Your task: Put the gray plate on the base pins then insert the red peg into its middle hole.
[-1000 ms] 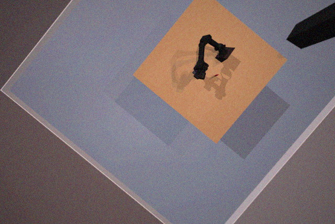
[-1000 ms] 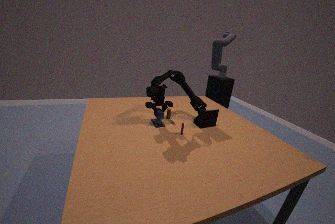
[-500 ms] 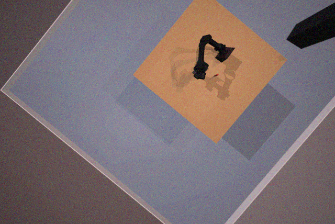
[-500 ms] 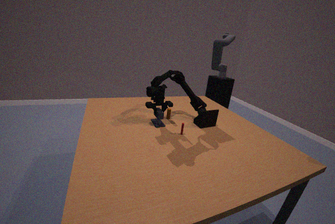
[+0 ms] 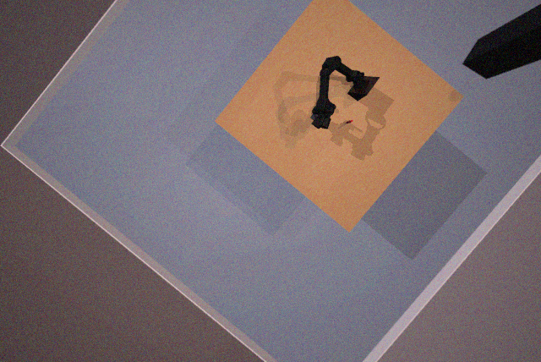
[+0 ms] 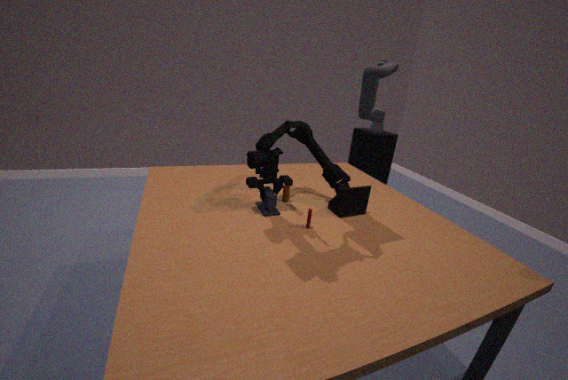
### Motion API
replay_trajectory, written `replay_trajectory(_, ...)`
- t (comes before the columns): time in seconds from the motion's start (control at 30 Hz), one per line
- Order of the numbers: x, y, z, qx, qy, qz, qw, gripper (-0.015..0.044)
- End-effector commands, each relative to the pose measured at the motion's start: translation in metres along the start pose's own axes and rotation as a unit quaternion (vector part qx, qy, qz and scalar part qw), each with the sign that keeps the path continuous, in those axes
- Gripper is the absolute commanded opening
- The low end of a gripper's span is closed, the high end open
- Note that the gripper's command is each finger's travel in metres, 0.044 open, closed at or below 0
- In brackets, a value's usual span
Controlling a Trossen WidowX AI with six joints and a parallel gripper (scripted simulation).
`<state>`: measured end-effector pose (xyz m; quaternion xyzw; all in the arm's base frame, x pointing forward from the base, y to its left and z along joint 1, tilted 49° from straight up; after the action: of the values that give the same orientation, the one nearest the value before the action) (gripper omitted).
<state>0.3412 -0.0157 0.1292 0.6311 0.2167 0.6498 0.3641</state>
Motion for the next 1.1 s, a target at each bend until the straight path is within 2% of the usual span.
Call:
replay_trajectory(0.0,-0.005,0.0,0.0,0.003,0.001,-0.003,1.0,0.0)
replay_trajectory(0.57,-0.018,0.001,0.0,-0.001,-0.001,-0.001,1.0,0.0)
replay_trajectory(1.07,-0.018,0.001,0.0,-0.001,-0.001,-0.001,1.0,0.0394)
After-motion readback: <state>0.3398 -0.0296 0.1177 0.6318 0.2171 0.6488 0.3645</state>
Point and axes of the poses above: the point midway between the two fingers, 35 mm back from their tips, its own x axis back along the fingers, its own z axis across the jaws, y = z × x, the point moved 8 cm from there along x, back along the fingers, and after that the axes turned 5 degrees about -x, right-handed, at the moved point
